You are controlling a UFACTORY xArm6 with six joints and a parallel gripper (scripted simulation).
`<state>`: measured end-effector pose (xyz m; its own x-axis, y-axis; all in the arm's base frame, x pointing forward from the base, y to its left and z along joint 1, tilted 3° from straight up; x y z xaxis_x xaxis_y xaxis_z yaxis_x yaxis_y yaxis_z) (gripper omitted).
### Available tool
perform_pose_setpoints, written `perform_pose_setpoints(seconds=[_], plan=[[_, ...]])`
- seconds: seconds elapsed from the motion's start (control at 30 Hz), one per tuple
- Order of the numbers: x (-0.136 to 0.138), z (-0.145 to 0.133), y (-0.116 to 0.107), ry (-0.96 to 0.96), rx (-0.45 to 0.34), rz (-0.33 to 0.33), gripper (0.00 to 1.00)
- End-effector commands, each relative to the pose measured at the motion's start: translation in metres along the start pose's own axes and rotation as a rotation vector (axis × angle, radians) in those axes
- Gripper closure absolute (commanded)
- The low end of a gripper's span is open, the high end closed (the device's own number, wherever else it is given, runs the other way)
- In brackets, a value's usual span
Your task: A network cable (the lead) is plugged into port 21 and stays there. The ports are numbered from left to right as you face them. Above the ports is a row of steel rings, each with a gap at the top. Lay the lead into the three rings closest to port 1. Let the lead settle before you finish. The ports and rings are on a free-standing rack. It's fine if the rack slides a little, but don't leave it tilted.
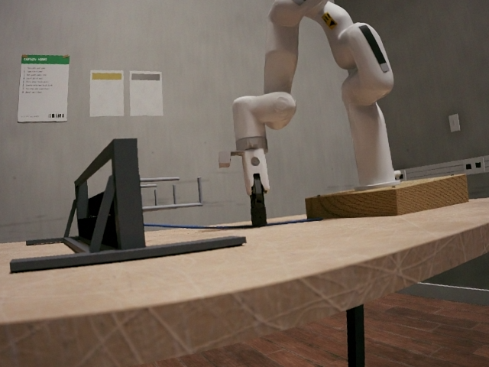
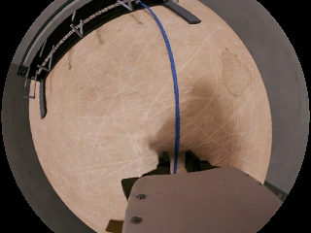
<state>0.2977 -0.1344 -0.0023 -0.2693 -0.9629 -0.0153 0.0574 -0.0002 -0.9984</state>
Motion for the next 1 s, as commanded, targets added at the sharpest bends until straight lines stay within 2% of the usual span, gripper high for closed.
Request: perform_pose_setpoints(seconds=[0.0, 0.97], plan=[[0.0002, 0.0012, 0.0002, 0.000, 0.003, 0.000, 0.67], [0.0002, 0.0012, 0.0041, 0.000, 0.003, 0.000, 0.67]])
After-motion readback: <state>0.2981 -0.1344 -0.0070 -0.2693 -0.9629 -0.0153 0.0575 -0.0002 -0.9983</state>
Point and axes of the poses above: the point where the finger pads meet when closed, its own y axis out along the fingers, its own x axis across the jaws, z = x × y, the point moved 2 cm from there along -y, back along the fingers, and after that the axes turned 14 degrees about -y, right-handed, at the moved point
